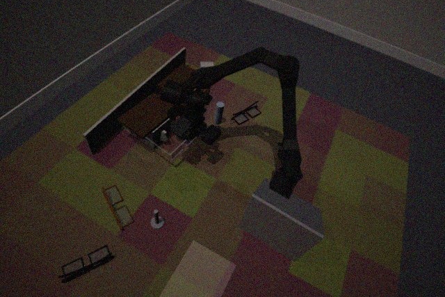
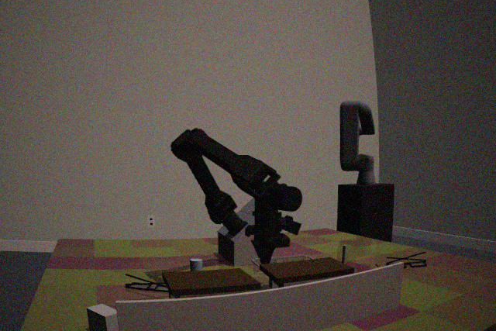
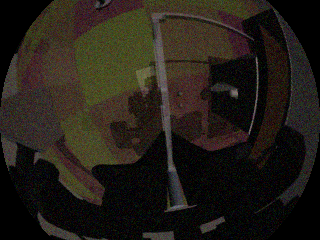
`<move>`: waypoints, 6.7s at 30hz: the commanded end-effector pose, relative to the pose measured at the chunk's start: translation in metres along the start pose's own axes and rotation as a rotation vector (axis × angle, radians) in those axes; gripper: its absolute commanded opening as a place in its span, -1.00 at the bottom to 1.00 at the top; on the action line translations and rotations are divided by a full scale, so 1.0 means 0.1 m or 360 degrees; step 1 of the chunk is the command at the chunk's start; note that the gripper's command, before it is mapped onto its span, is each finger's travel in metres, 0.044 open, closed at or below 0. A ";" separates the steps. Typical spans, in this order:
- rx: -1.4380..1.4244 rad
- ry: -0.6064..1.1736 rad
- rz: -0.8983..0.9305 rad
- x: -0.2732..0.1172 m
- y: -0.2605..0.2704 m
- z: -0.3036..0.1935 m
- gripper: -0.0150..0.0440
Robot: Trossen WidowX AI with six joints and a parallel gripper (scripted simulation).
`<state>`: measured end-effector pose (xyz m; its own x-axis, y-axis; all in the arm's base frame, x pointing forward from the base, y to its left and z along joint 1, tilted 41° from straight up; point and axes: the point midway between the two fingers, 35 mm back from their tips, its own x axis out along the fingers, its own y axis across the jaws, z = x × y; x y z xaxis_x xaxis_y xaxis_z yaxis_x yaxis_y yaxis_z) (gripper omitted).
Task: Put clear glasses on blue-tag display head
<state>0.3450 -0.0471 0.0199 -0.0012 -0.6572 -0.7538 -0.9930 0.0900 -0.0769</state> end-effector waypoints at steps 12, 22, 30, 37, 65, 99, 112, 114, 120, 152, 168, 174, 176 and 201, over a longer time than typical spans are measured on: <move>-0.0011 0.0008 0.0005 0.02 -0.21 0.01 -0.49; -0.0010 0.0008 0.0004 0.02 -0.35 0.01 -0.49; -0.0009 0.0008 0.0003 0.01 -0.46 0.01 -0.49; -0.0008 0.0008 0.0002 0.01 -0.56 0.00 -0.49; -0.0007 0.0009 0.0001 0.03 -0.75 0.00 -0.49; -0.0007 0.0009 0.0001 0.04 -0.75 0.00 -0.49; -0.0007 0.0009 0.0001 0.04 -0.75 0.00 -0.49; -0.0007 0.0009 0.0001 0.04 -0.75 0.00 -0.49; -0.0007 0.0009 0.0001 0.04 -0.75 0.00 -0.49; -0.0007 0.0009 0.0001 0.04 -0.75 0.00 -0.49; -0.0007 0.0009 0.0001 0.04 -0.75 0.00 -0.49; -0.0007 0.0009 0.0001 0.04 -0.75 0.00 -0.49; -0.0007 0.0009 0.0001 0.04 -0.75 0.00 -0.49; -0.0007 0.0009 0.0001 0.04 -0.75 0.01 -0.49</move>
<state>0.4193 -0.0554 0.0236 -0.0016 -0.6586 -0.7525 -0.9930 0.0898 -0.0765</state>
